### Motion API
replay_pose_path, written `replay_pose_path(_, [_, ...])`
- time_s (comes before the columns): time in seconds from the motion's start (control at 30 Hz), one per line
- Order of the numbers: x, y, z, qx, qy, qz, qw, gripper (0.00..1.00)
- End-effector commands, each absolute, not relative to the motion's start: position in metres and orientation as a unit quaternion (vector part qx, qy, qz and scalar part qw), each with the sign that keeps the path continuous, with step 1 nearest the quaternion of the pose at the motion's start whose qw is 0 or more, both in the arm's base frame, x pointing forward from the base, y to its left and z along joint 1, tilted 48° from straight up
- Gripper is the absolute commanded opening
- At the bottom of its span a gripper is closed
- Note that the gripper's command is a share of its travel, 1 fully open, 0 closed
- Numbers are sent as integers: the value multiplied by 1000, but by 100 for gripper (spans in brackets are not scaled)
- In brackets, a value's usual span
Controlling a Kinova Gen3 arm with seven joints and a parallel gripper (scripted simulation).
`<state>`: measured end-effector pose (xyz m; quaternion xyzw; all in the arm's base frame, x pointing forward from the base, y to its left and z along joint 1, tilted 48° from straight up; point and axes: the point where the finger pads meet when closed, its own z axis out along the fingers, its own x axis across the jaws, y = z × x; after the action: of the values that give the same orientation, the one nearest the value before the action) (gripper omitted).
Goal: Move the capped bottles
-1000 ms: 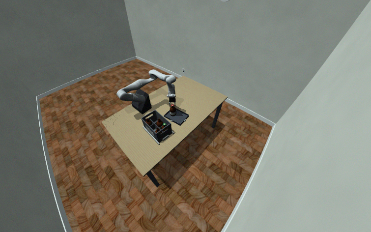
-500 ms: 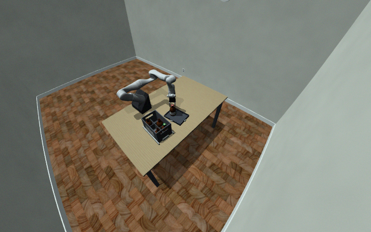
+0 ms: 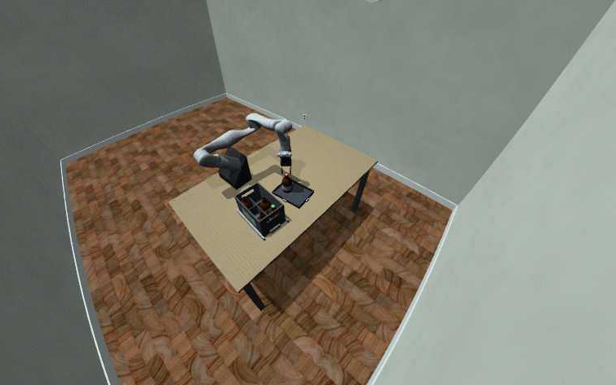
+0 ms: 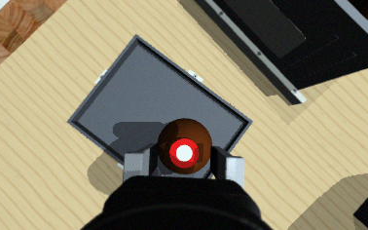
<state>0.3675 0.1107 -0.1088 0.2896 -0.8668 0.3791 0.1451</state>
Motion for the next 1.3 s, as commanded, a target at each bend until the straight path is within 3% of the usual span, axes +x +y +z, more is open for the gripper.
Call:
replay_pose_path(0.0, [366,123,-98,286,-868,379,145,100])
replay_pose_path(1.27, [372,127,-89,290,-868,377,144,100])
